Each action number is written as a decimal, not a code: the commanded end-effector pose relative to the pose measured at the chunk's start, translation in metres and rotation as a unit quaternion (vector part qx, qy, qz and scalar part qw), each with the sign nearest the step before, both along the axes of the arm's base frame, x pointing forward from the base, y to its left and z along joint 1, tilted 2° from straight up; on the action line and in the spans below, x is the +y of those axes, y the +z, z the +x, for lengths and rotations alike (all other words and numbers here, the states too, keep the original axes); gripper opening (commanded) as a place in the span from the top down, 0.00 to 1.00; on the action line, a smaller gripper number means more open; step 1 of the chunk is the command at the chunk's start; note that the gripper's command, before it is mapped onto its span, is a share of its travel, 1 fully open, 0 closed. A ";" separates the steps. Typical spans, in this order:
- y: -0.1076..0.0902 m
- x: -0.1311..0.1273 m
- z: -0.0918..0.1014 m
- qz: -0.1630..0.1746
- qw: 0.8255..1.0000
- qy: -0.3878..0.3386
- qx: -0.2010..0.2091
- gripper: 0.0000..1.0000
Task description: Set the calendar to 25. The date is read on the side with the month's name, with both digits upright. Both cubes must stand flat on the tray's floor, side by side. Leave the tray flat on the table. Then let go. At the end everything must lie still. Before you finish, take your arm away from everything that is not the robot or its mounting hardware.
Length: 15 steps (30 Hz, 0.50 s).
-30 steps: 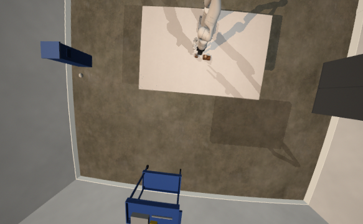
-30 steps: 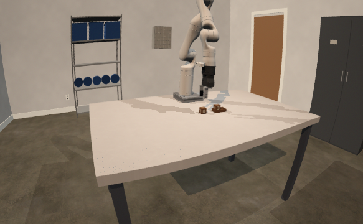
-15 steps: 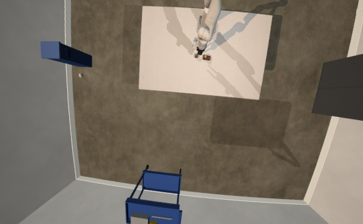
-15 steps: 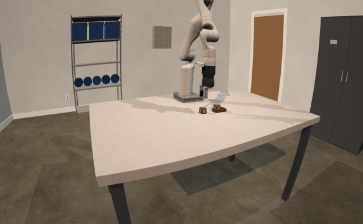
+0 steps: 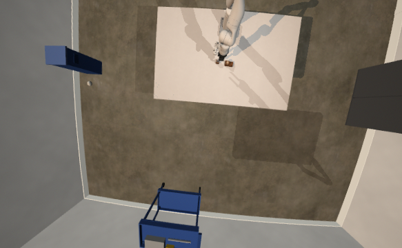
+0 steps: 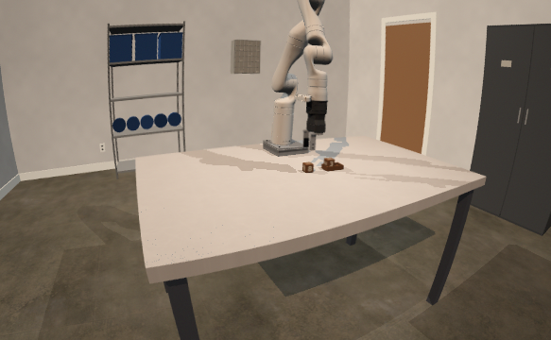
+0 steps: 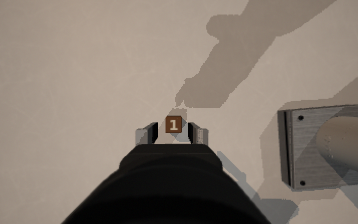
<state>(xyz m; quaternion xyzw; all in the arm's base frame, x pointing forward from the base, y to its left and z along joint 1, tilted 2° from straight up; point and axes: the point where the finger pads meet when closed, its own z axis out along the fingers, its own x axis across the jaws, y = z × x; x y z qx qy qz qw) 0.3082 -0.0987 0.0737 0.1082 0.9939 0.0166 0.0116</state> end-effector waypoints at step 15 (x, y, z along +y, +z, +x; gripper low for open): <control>-0.017 0.000 0.000 0.000 1.000 -0.001 0.001 0.10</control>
